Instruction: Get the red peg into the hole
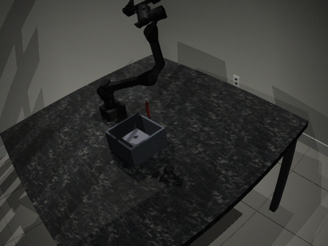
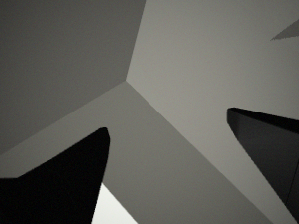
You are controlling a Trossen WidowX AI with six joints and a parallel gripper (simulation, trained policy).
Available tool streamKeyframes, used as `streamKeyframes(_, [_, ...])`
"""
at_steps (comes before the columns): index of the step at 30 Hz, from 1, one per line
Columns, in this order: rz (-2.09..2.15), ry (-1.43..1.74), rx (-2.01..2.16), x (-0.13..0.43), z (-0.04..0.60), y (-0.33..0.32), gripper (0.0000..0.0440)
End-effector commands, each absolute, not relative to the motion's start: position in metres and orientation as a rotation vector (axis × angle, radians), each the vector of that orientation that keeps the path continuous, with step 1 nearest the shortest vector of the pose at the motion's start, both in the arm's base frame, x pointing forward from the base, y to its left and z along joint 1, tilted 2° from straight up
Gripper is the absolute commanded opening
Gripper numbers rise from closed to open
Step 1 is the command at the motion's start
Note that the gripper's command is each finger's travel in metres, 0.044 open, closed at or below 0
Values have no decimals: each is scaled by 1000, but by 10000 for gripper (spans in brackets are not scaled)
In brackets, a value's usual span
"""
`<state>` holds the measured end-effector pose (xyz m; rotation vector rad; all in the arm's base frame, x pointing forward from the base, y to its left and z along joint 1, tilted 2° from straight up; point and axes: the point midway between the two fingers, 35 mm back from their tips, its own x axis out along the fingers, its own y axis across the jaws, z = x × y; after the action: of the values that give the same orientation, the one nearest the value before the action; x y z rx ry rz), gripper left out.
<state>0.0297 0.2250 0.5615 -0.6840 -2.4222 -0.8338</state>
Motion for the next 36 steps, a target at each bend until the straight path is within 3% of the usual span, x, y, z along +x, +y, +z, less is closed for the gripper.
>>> streamKeyframes(1, [-877, -2417, -665, 24, 562, 219, 414])
streamKeyframes(4, [-999, -2400, -591, 5, 564, 201, 440])
streamKeyframes(19, [-1477, -2219, -88, -84, 549, 85, 440])
streamKeyframes(36, [-1854, -1736, 423, -114, 497, -48, 440])
